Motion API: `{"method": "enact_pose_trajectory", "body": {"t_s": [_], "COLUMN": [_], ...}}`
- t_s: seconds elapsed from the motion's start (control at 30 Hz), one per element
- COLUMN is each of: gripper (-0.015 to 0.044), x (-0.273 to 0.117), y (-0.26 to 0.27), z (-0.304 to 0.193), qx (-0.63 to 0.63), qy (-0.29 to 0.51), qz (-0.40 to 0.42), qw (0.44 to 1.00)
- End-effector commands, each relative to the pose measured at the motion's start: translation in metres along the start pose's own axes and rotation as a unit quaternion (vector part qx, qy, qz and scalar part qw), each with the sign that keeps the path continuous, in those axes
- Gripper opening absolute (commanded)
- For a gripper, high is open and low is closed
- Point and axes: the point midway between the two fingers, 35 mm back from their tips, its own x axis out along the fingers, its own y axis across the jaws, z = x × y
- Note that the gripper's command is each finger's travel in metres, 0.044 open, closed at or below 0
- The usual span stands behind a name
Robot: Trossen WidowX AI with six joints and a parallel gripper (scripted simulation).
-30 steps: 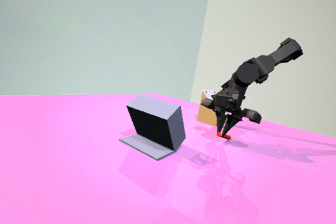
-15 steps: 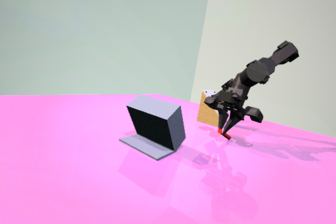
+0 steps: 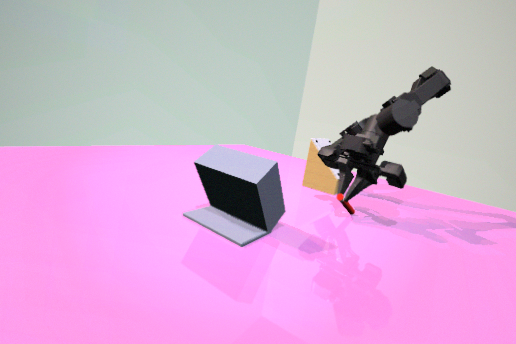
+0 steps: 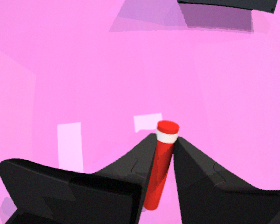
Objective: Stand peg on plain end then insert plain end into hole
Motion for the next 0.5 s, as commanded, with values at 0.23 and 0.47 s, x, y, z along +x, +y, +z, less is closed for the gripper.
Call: {"method": "enact_pose_trajectory", "body": {"t_s": [0.23, 0.47], "gripper": [0.0051, 0.0051], "x": [-0.0067, -0.0106], "y": [-0.001, -0.0009], "z": [-0.0045, -0.0073], "qx": [0.003, 0.003], "qy": [-0.05, -0.081], "qz": [0.0, 0.0], "qw": [0.999, 0.997]}}
